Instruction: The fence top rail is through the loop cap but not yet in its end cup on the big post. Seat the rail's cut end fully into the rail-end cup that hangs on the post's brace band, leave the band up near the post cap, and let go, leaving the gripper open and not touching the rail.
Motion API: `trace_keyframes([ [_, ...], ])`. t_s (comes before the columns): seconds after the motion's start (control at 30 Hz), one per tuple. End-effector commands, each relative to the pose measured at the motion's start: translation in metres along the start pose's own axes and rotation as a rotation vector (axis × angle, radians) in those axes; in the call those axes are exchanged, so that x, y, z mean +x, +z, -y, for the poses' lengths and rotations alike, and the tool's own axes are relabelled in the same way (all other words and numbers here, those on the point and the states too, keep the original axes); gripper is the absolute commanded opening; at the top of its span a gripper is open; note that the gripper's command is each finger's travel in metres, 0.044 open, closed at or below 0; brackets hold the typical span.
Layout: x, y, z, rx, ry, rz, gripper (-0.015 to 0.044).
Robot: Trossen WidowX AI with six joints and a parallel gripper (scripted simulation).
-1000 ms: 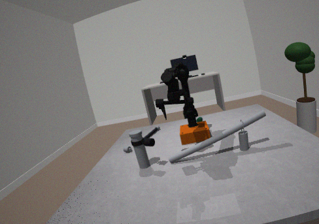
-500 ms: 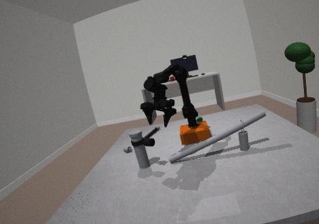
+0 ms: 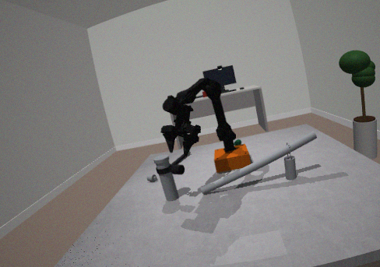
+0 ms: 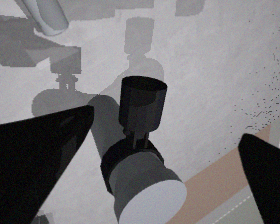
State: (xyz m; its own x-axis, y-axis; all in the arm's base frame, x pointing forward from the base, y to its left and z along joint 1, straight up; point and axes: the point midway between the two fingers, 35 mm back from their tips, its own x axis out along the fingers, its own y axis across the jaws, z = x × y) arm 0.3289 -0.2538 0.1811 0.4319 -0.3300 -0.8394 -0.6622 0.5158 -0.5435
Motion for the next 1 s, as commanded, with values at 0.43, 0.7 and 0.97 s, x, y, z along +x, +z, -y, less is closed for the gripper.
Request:
trace_keyframes([
  [0.43, 0.034, -0.001, -0.017, -0.009, 0.022, -0.002, 0.0440],
  [0.7, 0.047, -0.001, -0.017, -0.009, 0.022, -0.002, 0.0440],
  [0.97, 0.060, -0.001, -0.017, -0.009, 0.021, -0.002, 0.0440],
])
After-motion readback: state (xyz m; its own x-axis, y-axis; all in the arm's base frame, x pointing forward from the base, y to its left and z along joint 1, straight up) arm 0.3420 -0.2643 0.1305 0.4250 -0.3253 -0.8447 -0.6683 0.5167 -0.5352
